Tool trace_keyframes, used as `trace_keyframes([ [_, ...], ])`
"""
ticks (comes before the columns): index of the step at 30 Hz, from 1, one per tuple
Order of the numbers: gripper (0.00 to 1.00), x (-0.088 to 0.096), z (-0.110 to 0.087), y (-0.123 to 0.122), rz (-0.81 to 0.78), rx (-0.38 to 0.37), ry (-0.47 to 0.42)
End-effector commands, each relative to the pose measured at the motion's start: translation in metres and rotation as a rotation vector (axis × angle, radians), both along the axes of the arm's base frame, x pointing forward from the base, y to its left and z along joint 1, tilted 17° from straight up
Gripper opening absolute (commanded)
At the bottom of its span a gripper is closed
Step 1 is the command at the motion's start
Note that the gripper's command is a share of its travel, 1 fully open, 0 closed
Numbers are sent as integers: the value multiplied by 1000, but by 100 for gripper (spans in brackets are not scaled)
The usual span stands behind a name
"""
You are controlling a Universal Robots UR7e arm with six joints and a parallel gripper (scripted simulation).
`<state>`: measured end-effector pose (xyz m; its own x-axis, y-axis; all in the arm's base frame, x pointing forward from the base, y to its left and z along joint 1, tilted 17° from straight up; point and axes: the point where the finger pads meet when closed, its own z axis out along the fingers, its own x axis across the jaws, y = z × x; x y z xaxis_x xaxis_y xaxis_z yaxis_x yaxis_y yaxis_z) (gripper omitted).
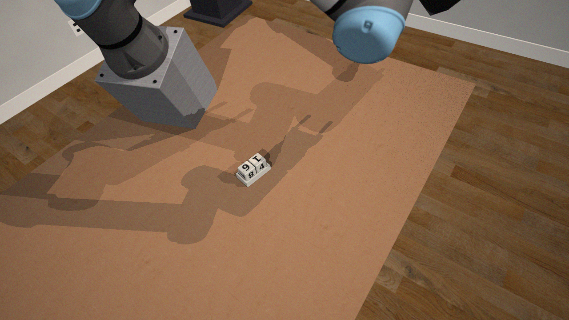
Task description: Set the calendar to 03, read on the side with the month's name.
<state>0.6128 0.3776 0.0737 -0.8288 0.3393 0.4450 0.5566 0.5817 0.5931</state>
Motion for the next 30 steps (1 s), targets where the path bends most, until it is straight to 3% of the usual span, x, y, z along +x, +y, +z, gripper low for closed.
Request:
trace_keyframes([
  [1,100,0,1,0,0,1,-2],
  [21,100,-1,0,-2,-3,-3,1],
  [30,100,-7,-13,-34,-72,-76,24],
])
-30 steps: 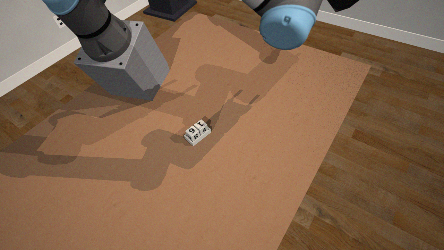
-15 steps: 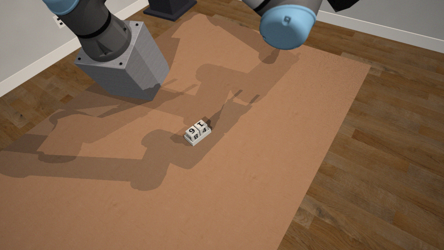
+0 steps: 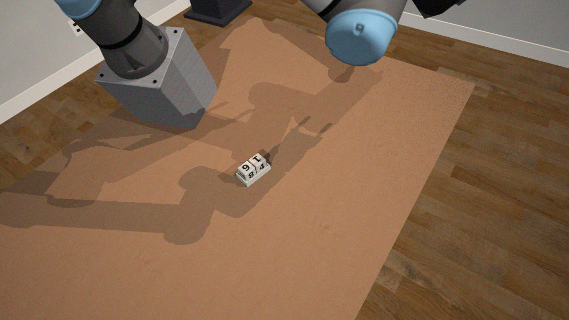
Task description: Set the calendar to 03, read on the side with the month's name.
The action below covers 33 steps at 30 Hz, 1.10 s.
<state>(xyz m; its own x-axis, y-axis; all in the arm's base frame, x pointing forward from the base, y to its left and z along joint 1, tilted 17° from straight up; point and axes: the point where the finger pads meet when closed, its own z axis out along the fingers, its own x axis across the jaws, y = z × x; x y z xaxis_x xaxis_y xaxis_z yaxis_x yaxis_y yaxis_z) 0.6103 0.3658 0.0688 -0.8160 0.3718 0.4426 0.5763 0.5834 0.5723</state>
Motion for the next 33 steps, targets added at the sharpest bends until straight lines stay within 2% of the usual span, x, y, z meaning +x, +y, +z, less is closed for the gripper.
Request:
trace_keyframes([
  [1,100,-7,-12,-29,-62,-65,21],
  [2,100,-9,-15,-37,-80,-82,27],
  [4,100,-9,-15,-37,-80,-82,27],
  [10,100,-28,-37,-96,-219,-215,70],
  [11,100,-28,-38,-97,-222,-217,70],
  [18,100,-54,-58,-159,-381,-351,111],
  [21,100,-55,-58,-162,-389,-357,113],
  [24,100,-75,-69,-200,-496,-439,136],
  [31,100,-102,-78,-244,-628,-533,161],
  [32,100,-111,-81,-256,-668,-560,168],
  [33,100,-111,-81,-257,-670,-561,168],
])
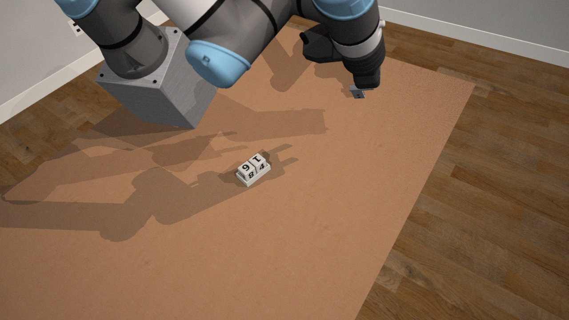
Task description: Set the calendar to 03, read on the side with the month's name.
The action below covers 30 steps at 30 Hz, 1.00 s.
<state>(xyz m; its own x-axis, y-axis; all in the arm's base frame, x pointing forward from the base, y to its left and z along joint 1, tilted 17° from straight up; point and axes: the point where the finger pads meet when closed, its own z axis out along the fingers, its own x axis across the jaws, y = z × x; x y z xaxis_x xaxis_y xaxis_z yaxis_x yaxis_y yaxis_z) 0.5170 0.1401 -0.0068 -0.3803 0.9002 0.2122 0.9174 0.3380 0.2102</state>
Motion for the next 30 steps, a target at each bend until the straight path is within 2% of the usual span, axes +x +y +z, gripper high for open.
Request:
trace_keyframes([
  [1,100,-27,-7,-44,-137,-104,12],
  [3,100,-36,-9,-56,-178,-133,16],
  [5,100,-36,-9,-56,-178,-133,16],
  [8,100,-62,-13,-87,-283,-207,25],
  [11,100,-74,-14,-100,-332,-241,28],
  [20,100,-133,-16,-154,-548,-387,33],
  [22,100,-133,-16,-154,-548,-387,33],
  [26,100,-156,-15,-171,-628,-440,31],
  [30,100,-169,-14,-180,-672,-470,30],
])
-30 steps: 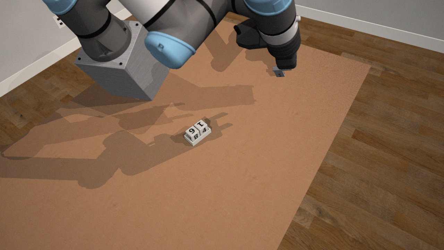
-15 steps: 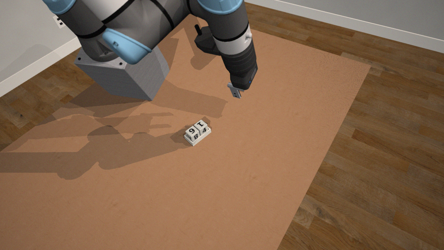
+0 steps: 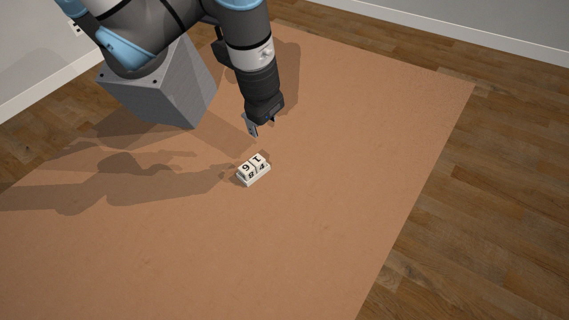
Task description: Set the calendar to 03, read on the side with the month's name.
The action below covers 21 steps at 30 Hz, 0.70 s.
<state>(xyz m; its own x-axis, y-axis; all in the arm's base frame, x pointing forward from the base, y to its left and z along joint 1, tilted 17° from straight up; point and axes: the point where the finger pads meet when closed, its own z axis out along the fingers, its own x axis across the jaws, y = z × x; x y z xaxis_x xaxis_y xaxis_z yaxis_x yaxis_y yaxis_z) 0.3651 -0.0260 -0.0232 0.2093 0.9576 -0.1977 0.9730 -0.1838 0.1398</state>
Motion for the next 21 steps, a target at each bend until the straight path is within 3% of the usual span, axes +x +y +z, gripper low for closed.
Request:
trace_keyframes([
  [1,100,-19,2,-15,-71,-53,-7],
  [21,100,-22,2,-17,-82,-60,-7],
])
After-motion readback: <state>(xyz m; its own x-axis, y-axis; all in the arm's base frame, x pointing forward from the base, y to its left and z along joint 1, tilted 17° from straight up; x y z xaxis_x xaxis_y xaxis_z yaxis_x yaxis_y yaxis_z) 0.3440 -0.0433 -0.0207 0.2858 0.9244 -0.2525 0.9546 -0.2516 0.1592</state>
